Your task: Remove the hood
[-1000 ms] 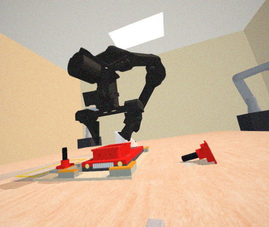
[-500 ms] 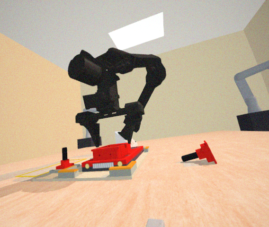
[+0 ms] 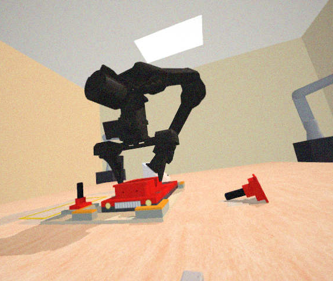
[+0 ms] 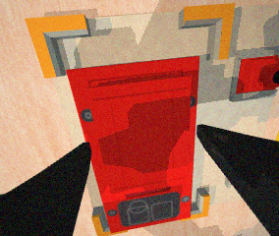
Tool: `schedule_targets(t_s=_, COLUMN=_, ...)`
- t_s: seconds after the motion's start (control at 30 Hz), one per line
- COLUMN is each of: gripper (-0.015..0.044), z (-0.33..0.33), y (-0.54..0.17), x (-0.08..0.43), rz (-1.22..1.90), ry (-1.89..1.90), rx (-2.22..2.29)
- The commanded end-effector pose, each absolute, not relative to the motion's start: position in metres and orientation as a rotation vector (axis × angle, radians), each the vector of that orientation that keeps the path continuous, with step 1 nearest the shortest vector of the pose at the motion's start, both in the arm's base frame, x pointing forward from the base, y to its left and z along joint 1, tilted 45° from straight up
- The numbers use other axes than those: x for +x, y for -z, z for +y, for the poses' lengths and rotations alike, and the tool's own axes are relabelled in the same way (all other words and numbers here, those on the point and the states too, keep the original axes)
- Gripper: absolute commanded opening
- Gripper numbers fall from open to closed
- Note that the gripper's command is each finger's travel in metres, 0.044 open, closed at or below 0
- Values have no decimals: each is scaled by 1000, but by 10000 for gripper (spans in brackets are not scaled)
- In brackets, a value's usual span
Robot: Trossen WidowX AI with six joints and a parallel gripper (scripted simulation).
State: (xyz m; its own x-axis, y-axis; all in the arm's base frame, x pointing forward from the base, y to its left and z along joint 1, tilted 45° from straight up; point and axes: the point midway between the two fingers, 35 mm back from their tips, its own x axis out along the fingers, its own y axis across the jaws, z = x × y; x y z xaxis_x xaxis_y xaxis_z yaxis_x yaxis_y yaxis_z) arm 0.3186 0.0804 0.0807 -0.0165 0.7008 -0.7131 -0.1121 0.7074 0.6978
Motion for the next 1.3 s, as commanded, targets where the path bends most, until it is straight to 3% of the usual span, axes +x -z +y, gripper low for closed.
schedule_targets(t_s=0.0, gripper=440, z=83, y=-78, x=317, rz=1462, ry=-692, rx=528)
schedule_targets(t_s=0.47, gripper=440, z=87, y=-74, x=317, rz=1461, ry=-692, rx=528)
schedule_targets(t_s=0.6, gripper=335, z=86, y=-76, x=318, rz=1454, ry=-693, rx=517)
schedule_targets(t_s=0.9, gripper=275, z=86, y=-76, x=318, rz=1454, ry=-693, rx=517)
schedule_targets(t_s=1.27, gripper=0, z=82, y=-79, x=319, rz=1455, ry=-693, rx=517)
